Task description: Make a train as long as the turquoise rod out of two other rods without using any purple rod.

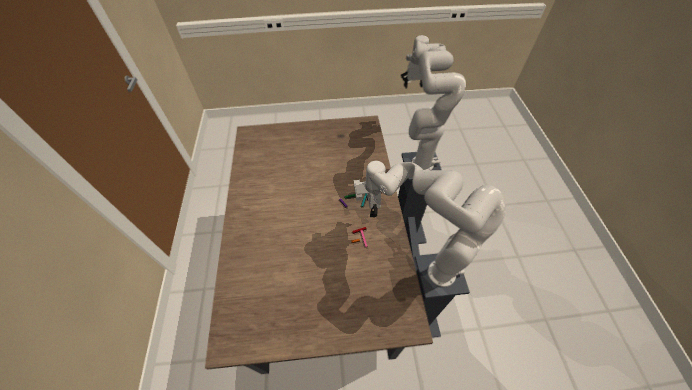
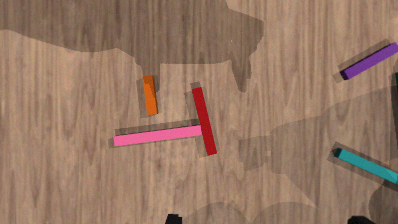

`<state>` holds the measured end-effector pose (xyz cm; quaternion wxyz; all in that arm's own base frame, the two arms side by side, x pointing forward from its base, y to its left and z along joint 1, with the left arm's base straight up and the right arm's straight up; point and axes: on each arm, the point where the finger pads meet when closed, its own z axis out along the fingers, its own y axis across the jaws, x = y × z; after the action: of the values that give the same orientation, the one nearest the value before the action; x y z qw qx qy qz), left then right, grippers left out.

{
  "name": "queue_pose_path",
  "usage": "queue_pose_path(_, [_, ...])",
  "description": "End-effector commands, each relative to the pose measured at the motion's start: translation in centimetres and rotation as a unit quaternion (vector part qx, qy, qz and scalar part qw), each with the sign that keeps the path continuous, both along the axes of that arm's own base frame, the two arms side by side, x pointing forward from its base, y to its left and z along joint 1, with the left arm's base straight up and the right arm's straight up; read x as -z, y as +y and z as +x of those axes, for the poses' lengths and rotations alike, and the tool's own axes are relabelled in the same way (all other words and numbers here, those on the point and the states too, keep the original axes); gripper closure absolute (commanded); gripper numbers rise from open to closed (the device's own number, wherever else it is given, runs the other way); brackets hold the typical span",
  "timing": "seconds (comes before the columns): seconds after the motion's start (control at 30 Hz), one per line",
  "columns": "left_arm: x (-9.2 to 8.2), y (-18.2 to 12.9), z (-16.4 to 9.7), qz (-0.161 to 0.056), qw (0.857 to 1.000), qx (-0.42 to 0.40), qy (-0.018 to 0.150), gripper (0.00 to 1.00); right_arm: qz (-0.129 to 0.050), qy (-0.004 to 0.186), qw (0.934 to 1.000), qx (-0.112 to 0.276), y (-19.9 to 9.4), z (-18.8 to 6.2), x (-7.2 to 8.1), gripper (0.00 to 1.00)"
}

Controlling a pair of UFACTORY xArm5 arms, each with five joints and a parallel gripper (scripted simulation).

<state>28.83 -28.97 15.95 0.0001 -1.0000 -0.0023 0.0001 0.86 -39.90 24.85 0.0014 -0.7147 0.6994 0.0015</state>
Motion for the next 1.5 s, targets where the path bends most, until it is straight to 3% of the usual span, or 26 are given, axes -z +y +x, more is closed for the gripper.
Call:
queue_pose_path(0.0, [-0.2,-0.1,0.1,-0.002,1.0,0.0,-0.002,0.0,-0.002,0.0,1.0,0.0,-0.1,0.0,-0.2,0.0])
queue_pose_path(0.53, [-0.2,0.2,0.1,-0.002,1.0,0.0,-0.002,0.0,-0.002,0.0,1.0,0.0,-0.1,0.0,-0.2,0.0])
queue_pose_path(0.73, [-0.2,4.0,0.1,-0.001,1.0,0.0,-0.002,0.0,-0.002,0.0,1.0,0.0,-0.1,0.0,-0.2,0.0])
queue_pose_path(1.47, [-0.2,4.0,0.1,-0.001,1.0,0.0,-0.002,0.0,-0.002,0.0,1.0,0.0,-0.1,0.0,-0.2,0.0])
